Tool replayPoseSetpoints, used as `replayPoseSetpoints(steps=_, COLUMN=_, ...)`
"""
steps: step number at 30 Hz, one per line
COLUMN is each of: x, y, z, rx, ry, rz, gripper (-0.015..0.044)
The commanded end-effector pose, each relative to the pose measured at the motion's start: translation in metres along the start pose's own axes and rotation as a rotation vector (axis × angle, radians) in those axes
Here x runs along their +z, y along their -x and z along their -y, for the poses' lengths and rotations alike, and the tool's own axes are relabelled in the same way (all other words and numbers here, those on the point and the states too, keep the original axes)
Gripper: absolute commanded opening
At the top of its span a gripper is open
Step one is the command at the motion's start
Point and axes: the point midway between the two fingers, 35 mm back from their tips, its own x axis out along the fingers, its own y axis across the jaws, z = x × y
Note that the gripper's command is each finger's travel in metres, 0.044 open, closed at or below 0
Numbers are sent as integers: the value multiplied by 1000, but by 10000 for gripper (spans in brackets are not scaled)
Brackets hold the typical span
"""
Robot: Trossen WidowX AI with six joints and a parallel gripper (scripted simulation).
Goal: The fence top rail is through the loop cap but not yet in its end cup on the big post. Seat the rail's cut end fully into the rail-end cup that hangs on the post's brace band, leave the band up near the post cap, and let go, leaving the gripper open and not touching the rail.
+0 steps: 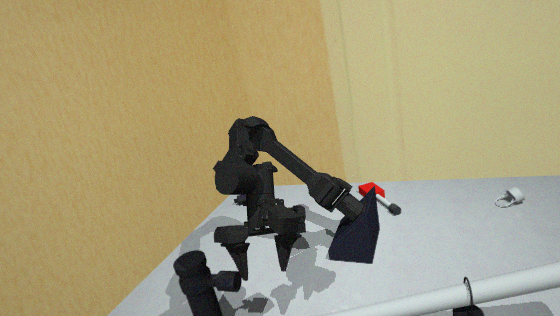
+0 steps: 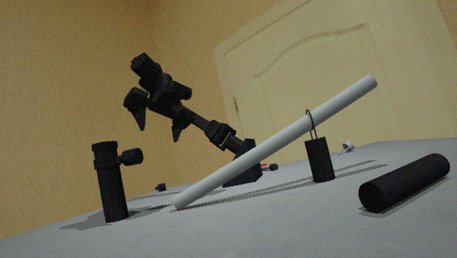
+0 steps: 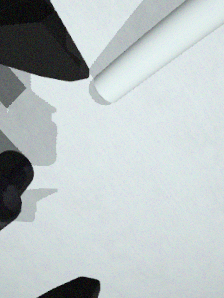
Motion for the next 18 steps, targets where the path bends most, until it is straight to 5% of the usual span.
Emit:
replayPoseSetpoints(steps=1, x=28, y=19, z=-10, rx=-5, ry=-414, rz=-43, gripper=440)
replayPoseSetpoints(steps=18, x=77, y=67, z=-31, rx=-148, ry=-1234, rz=-39, gripper=440)
